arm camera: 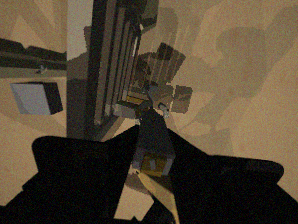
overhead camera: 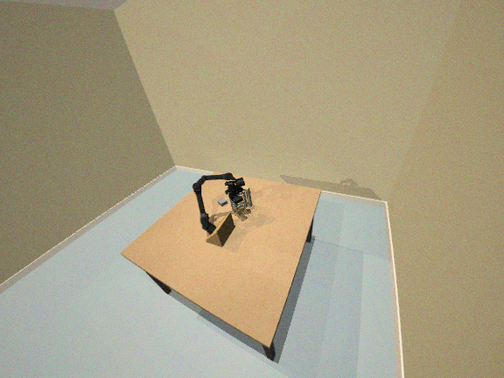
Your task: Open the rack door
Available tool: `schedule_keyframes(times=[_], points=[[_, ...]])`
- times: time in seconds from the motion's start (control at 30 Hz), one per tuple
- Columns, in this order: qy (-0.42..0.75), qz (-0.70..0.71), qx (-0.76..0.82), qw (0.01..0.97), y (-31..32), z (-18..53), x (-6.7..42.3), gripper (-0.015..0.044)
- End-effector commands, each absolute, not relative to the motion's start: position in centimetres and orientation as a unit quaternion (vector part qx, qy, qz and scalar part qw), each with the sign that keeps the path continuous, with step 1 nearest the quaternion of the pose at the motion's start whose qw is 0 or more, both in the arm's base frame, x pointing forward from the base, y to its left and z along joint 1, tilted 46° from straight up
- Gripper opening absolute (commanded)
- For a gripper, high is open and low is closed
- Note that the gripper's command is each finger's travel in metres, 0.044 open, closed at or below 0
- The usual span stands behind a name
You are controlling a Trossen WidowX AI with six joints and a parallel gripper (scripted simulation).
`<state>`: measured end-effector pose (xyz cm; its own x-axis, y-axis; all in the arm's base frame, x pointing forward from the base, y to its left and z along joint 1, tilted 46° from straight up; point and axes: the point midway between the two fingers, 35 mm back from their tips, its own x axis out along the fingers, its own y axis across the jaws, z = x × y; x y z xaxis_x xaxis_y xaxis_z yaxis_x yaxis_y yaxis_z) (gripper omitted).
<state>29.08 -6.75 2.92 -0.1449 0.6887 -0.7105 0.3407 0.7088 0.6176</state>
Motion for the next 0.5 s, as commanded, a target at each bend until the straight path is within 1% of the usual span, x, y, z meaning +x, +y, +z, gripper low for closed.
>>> schedule_keyframes(times=[0.0, 0.47], points=[[0.732, 0.193, 0.319, 0.570, -7.2, 2.4, 29.1, 0.0028], [0.704, 0.277, 0.249, 0.605, -9.4, 0.3, 29.2, 0.0028]])
